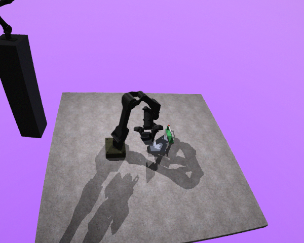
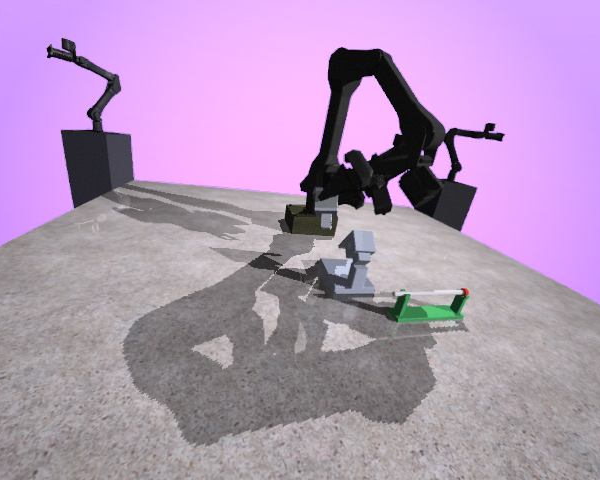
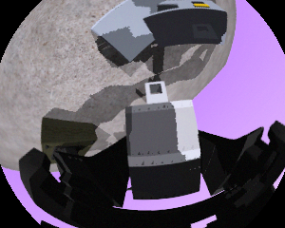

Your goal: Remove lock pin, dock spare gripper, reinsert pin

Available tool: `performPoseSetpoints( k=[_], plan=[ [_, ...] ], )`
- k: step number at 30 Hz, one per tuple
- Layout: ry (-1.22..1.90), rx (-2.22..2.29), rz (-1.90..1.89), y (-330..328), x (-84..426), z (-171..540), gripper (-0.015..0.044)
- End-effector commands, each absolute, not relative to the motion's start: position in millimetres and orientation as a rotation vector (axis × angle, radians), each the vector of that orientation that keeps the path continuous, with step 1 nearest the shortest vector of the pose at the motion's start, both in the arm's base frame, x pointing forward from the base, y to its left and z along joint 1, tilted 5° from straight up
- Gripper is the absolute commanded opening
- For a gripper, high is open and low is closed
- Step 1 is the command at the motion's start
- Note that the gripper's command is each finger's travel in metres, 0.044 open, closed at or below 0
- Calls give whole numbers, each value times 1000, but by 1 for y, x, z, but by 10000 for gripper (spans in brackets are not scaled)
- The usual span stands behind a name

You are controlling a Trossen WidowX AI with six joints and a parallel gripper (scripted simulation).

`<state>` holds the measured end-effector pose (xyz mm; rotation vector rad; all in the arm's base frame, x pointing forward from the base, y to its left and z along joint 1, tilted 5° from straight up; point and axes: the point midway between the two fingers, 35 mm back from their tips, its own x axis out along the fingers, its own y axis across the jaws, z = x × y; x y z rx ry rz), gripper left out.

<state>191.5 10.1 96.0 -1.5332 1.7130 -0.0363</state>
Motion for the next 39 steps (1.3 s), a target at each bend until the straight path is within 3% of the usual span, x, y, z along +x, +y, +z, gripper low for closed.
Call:
performPoseSetpoints(
  k=[1, 21, 39],
  plan=[
    [1658, -1597, -77, 14, 194, 101, 0],
    [1250, -1854, -226, 51, 206, 123, 0],
    [1254, -1844, -252, 54, 222, 111, 0]
  ],
)
